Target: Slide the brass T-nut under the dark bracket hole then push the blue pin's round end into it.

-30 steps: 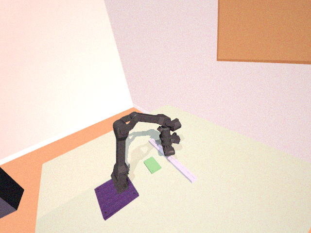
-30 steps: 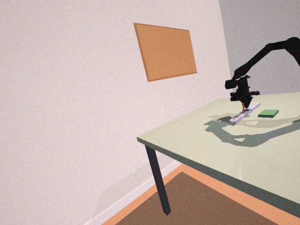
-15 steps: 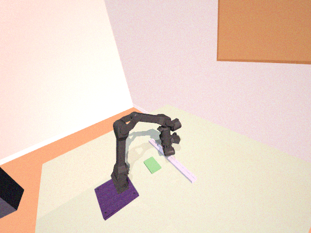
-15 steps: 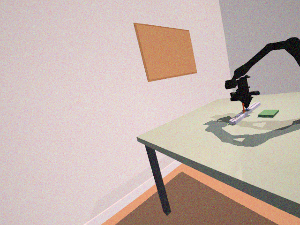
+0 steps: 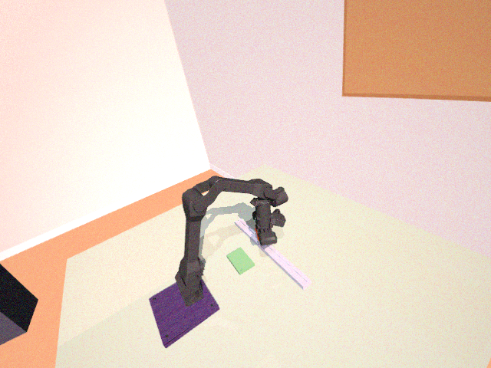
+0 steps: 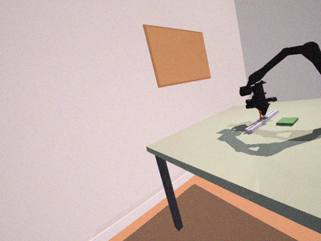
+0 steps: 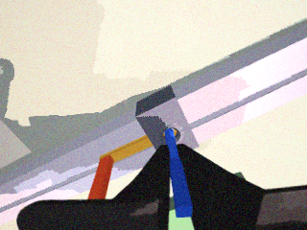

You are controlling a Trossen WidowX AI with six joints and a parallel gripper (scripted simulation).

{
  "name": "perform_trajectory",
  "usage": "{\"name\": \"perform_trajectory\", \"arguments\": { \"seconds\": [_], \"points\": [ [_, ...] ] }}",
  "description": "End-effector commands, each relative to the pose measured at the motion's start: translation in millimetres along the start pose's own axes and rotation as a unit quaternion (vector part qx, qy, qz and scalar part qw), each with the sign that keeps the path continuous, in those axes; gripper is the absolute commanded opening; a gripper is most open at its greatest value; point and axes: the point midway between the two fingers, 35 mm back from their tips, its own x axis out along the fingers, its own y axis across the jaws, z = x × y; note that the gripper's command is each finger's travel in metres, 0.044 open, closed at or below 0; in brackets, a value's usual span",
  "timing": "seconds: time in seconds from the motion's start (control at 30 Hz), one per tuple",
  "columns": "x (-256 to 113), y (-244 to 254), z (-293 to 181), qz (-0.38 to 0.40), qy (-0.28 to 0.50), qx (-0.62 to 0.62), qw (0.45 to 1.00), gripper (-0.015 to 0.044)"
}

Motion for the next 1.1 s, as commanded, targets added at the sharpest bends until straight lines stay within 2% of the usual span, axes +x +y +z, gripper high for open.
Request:
{"name": "perform_trajectory", "arguments": {
  "seconds": [0.0, 1.07],
  "points": [
    [1.2, 1.1, 1.5, -0.003, 0.009, -0.001, 1.000, -0.0150],
    [0.7, 2.4, 5.1, -0.019, 0.045, 0.001, 0.999, -0.0150]
  ]
}}
